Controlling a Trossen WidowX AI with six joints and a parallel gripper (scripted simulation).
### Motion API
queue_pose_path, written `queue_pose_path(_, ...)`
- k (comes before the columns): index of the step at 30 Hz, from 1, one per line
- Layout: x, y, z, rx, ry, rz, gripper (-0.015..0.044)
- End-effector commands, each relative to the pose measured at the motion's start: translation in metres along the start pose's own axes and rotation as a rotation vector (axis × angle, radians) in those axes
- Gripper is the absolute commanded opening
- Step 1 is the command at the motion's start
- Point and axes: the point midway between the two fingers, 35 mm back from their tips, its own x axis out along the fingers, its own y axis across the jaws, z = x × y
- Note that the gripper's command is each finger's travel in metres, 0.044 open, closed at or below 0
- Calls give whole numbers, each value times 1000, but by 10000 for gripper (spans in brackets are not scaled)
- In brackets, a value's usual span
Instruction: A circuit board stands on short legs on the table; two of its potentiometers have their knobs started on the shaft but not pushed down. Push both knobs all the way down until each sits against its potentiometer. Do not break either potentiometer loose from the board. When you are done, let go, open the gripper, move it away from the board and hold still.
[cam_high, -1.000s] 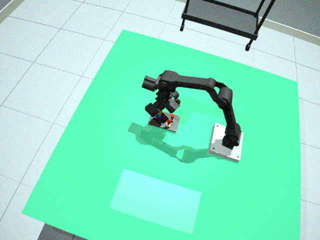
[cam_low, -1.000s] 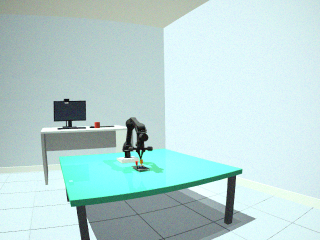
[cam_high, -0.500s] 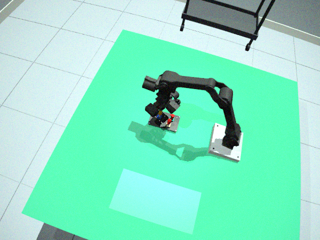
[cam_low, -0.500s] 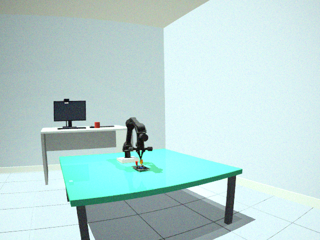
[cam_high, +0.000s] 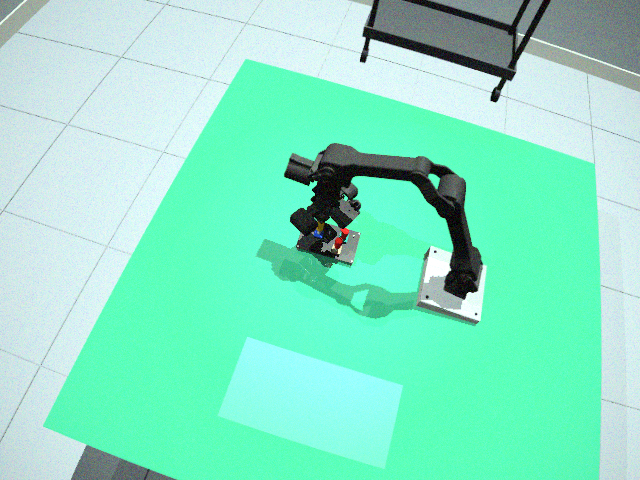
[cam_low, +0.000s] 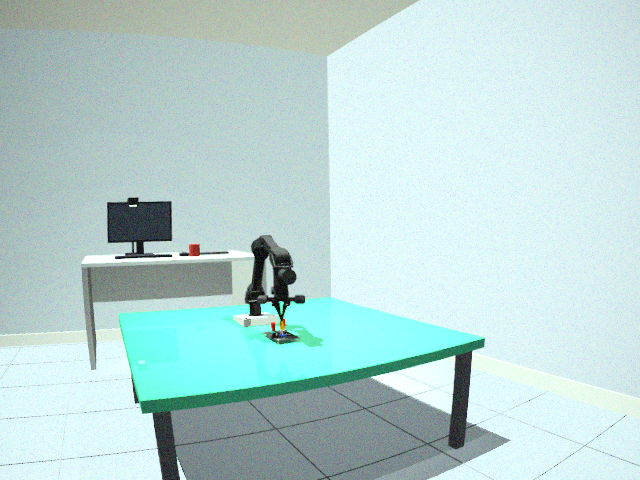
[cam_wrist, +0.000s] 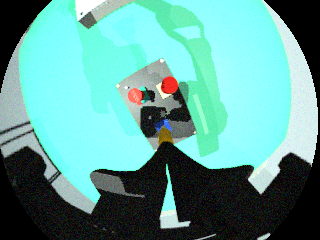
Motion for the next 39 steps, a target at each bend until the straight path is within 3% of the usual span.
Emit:
queue_pose_path(1,5,-1,-1,-4,-3,-2,0)
queue_pose_path(39,18,-1,-1,-4,-3,-2,0)
